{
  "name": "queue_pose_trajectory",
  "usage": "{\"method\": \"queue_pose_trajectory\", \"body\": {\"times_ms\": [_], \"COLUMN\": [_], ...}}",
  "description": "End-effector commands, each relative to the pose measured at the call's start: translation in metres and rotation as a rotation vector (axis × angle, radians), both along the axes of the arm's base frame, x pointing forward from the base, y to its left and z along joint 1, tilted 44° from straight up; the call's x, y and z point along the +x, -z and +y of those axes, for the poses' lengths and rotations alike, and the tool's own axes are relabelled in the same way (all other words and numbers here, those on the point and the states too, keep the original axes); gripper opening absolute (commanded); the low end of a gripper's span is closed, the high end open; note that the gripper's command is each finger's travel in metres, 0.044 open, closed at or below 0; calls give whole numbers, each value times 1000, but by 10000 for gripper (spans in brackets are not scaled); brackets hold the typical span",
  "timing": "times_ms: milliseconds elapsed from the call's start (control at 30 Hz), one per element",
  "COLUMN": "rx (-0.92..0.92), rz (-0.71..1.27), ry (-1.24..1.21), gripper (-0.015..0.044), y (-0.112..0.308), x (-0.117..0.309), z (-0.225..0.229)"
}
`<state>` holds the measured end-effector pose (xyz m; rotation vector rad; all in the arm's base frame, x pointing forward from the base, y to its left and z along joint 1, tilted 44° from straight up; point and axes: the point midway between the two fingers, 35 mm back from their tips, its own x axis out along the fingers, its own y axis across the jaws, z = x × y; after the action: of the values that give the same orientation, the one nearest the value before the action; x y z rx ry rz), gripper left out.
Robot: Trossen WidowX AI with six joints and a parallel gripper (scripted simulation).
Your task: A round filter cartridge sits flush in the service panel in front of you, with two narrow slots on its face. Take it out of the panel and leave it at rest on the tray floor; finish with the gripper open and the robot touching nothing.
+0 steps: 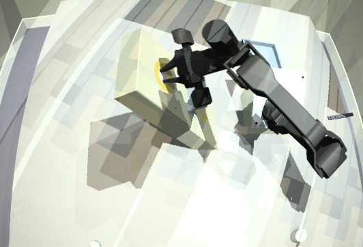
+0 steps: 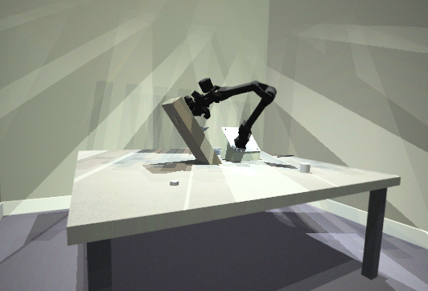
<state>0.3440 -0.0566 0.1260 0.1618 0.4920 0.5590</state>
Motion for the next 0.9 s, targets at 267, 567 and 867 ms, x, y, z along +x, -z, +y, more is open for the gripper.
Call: {"method": "queue_pose_trajectory", "body": {"times_ms": [267, 567, 867], "rx": [301, 531, 594], "rz": [238, 409, 458], "ry": [168, 296, 333], "gripper": [0, 0, 0], "y": [3, 3, 3], "x": [5, 5, 3], "z": [4, 4, 2]}}
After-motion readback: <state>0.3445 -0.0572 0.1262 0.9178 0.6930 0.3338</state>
